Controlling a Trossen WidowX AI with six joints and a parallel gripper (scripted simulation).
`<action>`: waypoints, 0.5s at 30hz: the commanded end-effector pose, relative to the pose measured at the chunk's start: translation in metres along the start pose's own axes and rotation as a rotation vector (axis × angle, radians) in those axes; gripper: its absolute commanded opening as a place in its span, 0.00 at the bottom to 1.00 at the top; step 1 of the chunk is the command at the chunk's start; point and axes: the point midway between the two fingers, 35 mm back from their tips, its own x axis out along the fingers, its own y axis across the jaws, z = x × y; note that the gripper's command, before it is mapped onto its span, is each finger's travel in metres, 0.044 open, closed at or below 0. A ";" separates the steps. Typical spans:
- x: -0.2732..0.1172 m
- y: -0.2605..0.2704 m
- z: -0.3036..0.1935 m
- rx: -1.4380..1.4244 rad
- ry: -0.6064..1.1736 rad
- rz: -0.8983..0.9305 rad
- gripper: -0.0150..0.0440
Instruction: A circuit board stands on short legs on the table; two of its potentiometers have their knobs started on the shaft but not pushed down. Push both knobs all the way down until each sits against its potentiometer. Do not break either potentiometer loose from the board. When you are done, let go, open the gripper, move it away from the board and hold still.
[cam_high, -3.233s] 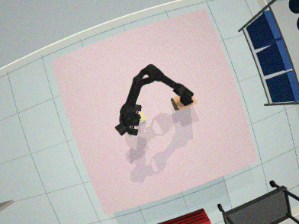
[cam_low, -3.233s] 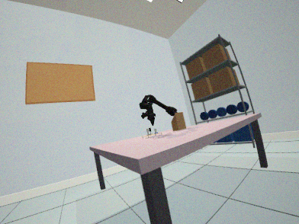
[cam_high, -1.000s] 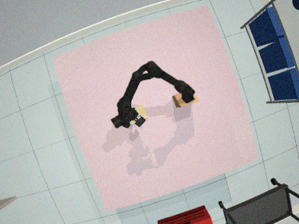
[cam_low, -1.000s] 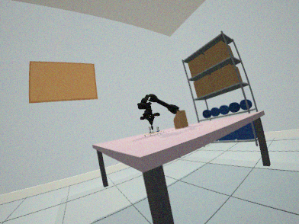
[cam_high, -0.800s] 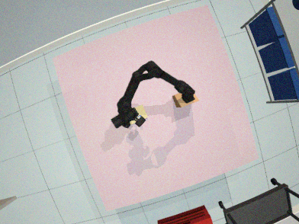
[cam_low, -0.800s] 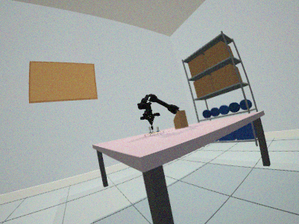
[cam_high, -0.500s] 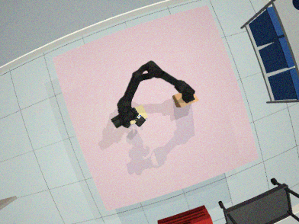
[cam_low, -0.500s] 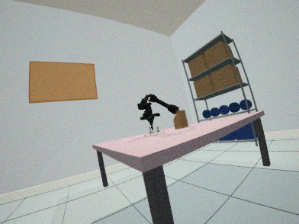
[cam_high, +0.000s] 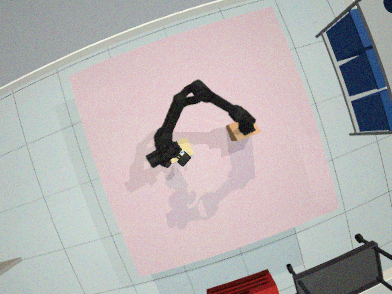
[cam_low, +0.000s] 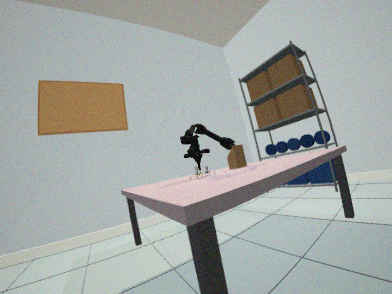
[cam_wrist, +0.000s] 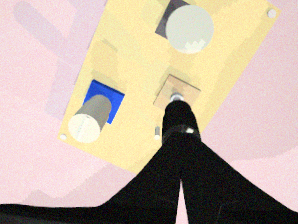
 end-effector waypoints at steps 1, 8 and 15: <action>0.001 0.000 -0.001 -0.005 0.004 -0.003 0.25; 0.000 0.000 -0.001 -0.005 0.004 -0.003 0.25; 0.000 0.000 -0.001 -0.005 0.004 -0.003 0.25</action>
